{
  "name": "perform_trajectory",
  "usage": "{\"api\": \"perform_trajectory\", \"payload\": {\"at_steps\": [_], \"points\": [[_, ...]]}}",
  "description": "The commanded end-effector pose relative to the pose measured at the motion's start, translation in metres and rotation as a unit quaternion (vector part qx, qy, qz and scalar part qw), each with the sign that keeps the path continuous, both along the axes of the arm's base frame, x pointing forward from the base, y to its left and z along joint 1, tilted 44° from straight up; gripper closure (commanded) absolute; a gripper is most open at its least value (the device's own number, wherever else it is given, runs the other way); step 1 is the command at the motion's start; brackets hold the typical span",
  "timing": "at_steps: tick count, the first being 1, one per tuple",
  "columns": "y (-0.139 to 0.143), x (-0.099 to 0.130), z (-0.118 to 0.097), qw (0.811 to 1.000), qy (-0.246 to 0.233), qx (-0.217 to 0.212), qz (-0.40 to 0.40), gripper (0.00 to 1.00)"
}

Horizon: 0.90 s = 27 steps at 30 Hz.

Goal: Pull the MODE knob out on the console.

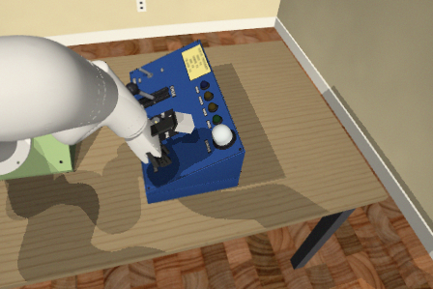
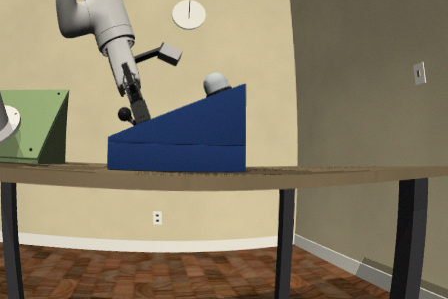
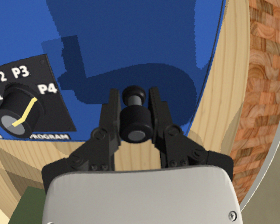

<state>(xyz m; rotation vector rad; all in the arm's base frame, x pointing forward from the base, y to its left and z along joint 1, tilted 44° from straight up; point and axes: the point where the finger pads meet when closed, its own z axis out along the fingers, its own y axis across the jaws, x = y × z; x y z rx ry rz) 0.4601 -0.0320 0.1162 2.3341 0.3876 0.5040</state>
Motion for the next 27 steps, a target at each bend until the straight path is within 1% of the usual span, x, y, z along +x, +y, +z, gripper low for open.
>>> {"api": "perform_trajectory", "payload": {"at_steps": [1, 27], "points": [[0.0007, 0.0003, 0.0006, 1.0, -0.001, 0.0, 0.0, 1.0], [0.0034, -0.0018, 0.0037, 1.0, -0.001, 0.0, 0.0, 1.0]]}}
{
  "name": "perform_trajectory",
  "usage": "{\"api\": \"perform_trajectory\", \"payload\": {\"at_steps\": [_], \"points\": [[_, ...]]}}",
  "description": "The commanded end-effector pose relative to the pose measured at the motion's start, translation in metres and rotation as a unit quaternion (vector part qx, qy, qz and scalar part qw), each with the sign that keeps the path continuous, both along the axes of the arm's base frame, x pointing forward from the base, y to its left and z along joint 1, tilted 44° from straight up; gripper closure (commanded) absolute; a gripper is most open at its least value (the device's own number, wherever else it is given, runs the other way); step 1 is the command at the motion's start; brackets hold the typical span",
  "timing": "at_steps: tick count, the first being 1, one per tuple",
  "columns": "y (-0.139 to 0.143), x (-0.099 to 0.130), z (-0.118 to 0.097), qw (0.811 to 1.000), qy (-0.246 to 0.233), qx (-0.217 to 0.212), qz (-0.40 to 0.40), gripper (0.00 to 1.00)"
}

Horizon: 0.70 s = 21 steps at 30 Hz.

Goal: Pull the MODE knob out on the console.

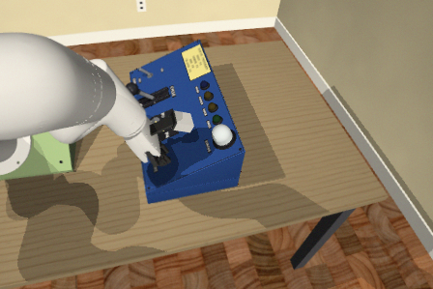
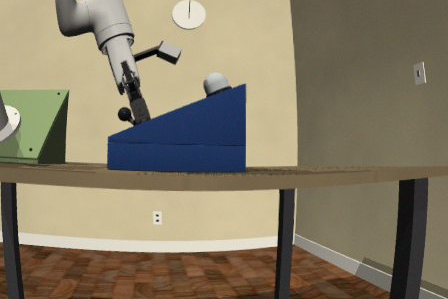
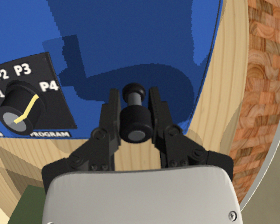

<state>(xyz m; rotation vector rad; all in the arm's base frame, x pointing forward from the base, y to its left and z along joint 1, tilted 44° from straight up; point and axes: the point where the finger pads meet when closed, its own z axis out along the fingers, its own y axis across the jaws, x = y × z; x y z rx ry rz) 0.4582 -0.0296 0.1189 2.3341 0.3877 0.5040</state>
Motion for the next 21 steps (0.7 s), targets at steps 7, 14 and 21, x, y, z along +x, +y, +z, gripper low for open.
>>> {"api": "perform_trajectory", "payload": {"at_steps": [7, 14, 21], "points": [[0.0023, -0.001, 0.0025, 1.0, -0.001, 0.0, 0.0, 1.0], [0.0033, -0.0017, 0.0036, 1.0, -0.001, 0.0, 0.0, 1.0], [0.0046, -0.0028, 0.0051, 1.0, -0.001, 0.0, 0.0, 1.0]]}}
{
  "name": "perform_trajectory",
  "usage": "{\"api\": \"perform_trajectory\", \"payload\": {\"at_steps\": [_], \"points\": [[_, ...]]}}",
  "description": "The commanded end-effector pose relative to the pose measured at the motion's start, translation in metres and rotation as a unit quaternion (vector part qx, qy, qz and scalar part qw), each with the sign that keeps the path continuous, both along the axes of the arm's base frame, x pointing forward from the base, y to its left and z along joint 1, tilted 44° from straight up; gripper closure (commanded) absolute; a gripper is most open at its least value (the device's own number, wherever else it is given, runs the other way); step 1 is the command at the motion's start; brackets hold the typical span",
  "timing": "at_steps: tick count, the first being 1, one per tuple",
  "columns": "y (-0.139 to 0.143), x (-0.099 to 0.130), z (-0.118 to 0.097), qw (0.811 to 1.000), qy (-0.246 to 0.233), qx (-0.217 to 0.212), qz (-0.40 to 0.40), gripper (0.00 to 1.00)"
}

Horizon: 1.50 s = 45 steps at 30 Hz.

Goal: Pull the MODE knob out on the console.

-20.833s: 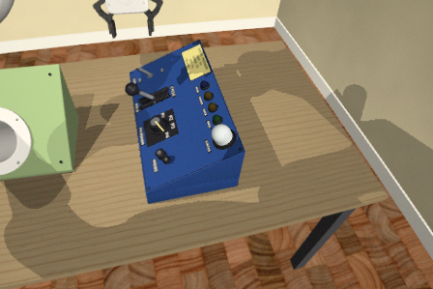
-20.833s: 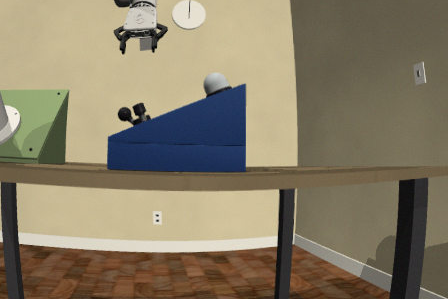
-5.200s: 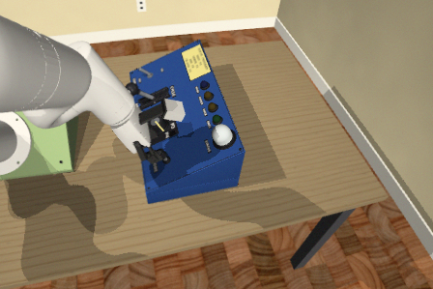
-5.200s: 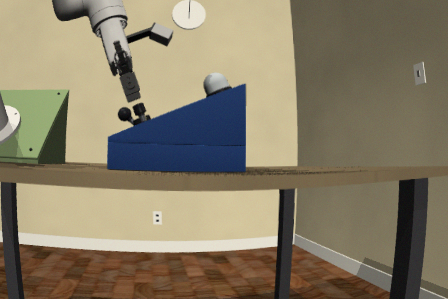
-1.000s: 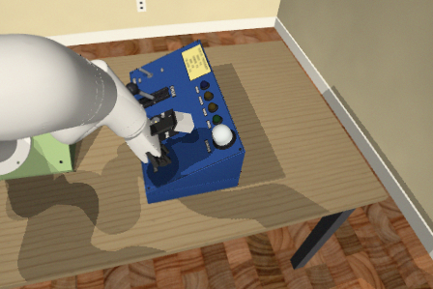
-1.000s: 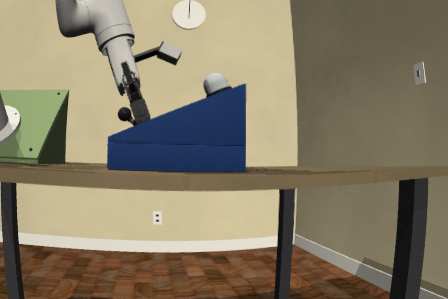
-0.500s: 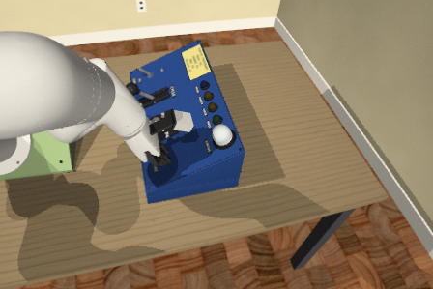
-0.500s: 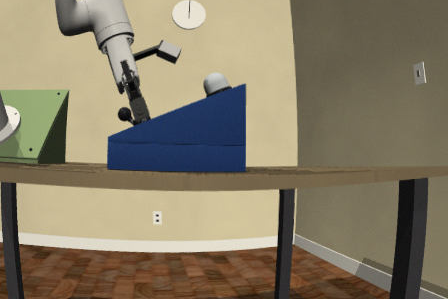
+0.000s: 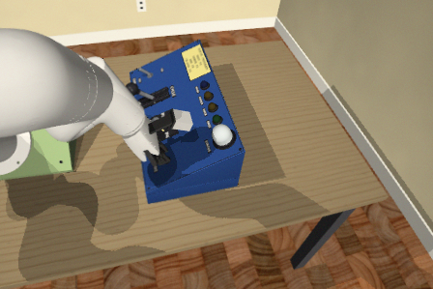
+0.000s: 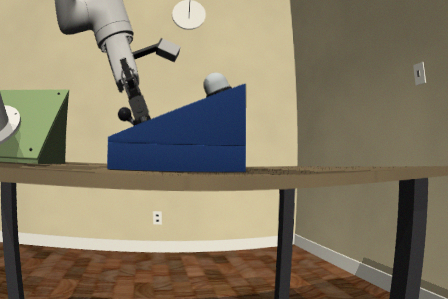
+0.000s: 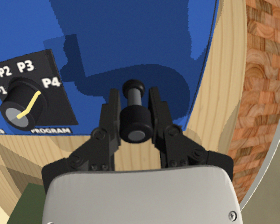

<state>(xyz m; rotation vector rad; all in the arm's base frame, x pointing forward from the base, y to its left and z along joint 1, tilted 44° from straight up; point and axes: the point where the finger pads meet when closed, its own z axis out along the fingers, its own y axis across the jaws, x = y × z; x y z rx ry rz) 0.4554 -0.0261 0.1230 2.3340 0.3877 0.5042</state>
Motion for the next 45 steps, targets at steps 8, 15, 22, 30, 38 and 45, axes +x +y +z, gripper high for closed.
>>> {"api": "perform_trajectory", "payload": {"at_steps": [8, 15, 22, 30, 38, 45], "points": [[0.0021, -0.0009, 0.0023, 1.0, 0.0, 0.0, 0.0, 1.0], [0.0029, -0.0014, 0.0032, 1.0, 0.0, 0.0, 0.0, 1.0], [0.0034, -0.0019, 0.0038, 1.0, 0.0, 0.0, 0.0, 1.0], [0.0037, -0.0021, 0.0041, 1.0, 0.0, 0.0, 0.0, 1.0], [0.0037, -0.0021, 0.0042, 1.0, 0.0, 0.0, 0.0, 1.0], [0.0037, -0.0021, 0.0042, 1.0, 0.0, 0.0, 0.0, 1.0]]}}
